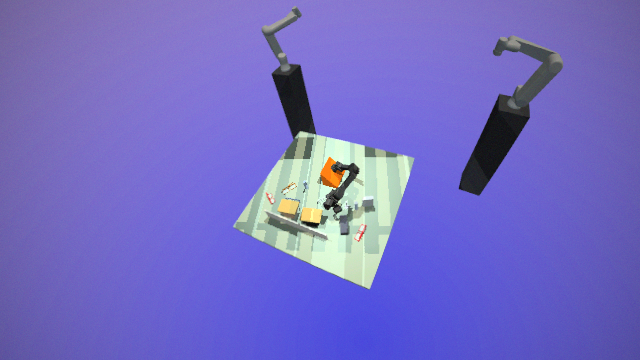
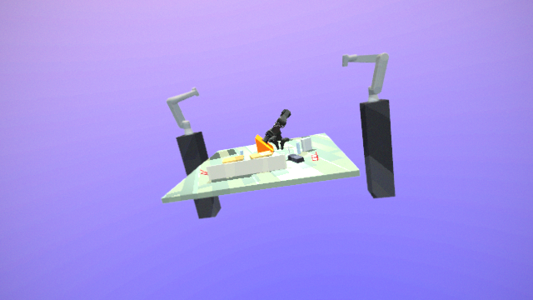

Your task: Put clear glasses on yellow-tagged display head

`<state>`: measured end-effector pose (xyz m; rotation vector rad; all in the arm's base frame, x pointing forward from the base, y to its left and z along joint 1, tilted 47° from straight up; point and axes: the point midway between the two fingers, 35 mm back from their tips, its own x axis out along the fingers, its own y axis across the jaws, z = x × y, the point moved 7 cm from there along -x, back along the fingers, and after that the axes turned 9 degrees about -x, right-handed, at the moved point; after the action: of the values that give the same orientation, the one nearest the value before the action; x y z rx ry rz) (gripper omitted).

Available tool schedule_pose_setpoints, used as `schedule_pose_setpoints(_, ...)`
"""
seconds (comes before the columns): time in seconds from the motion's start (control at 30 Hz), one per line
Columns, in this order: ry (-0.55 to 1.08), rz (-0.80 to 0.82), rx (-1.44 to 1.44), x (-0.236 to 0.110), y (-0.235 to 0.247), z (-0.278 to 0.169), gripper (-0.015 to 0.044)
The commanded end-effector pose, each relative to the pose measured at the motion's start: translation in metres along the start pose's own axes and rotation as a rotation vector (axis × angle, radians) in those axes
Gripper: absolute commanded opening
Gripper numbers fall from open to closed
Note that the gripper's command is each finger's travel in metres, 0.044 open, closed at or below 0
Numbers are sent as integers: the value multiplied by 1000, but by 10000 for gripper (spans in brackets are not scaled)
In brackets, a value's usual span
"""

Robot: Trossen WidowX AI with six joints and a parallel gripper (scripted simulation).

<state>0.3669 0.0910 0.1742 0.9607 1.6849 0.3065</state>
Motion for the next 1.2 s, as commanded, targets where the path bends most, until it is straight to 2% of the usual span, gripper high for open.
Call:
schedule_pose_setpoints(0.0,1,-14,13,-2,-41,-1,200)
schedule_pose_setpoints(0.33,26,-12,10,1,-158,-42,200)
schedule_pose_setpoints(0.5,26,-12,10,2,-160,-43,200)
schedule_pose_setpoints(0.6,26,-12,10,2,-160,-43,121)
schedule_pose_setpoints(1.17,25,-13,11,12,-161,-43,120)
